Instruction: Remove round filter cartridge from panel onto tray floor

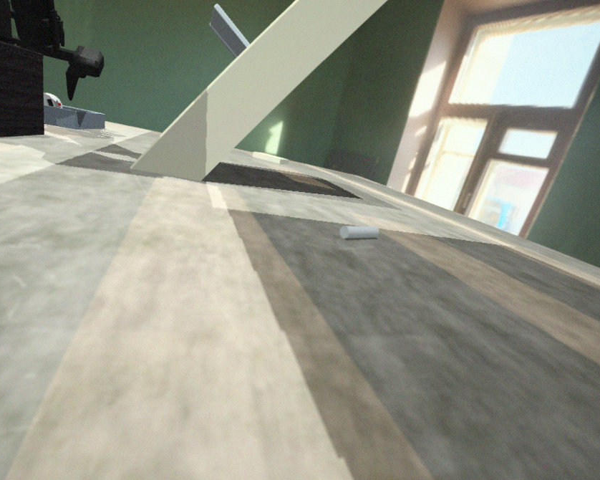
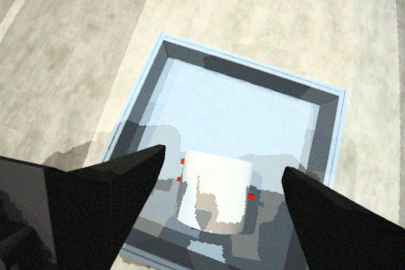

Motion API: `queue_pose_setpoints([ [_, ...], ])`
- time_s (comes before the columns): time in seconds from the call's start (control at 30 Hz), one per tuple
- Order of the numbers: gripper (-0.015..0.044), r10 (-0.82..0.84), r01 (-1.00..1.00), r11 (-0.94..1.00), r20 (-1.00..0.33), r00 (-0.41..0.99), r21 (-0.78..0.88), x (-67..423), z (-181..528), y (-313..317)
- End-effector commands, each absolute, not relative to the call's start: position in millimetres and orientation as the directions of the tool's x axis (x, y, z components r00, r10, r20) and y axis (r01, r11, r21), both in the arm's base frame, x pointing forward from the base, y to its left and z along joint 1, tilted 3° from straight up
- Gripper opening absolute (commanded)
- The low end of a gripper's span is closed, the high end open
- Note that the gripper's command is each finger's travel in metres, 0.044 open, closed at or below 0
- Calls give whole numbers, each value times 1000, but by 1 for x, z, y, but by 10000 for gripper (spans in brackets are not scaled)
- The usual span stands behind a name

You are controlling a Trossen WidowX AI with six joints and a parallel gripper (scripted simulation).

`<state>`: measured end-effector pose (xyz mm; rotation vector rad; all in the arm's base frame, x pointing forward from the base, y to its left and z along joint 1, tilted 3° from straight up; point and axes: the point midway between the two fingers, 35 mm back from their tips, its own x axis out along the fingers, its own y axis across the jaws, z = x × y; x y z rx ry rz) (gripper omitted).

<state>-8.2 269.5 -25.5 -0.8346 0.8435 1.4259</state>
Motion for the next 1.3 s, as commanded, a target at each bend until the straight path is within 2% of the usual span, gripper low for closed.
queue_pose_setpoints([
  [0.0,440,476,-1000,-16,-879,-21,15,-8,-25,270],
  [0.17,440,476,-1000,-16,-879,-21,15,-8,-19,271],
  [0.4,440,477,-1000,-16,-879,-21,15,-7,45,272],
  [1.27,440,488,-1000,-12,-873,-19,16,-7,34,276],
])
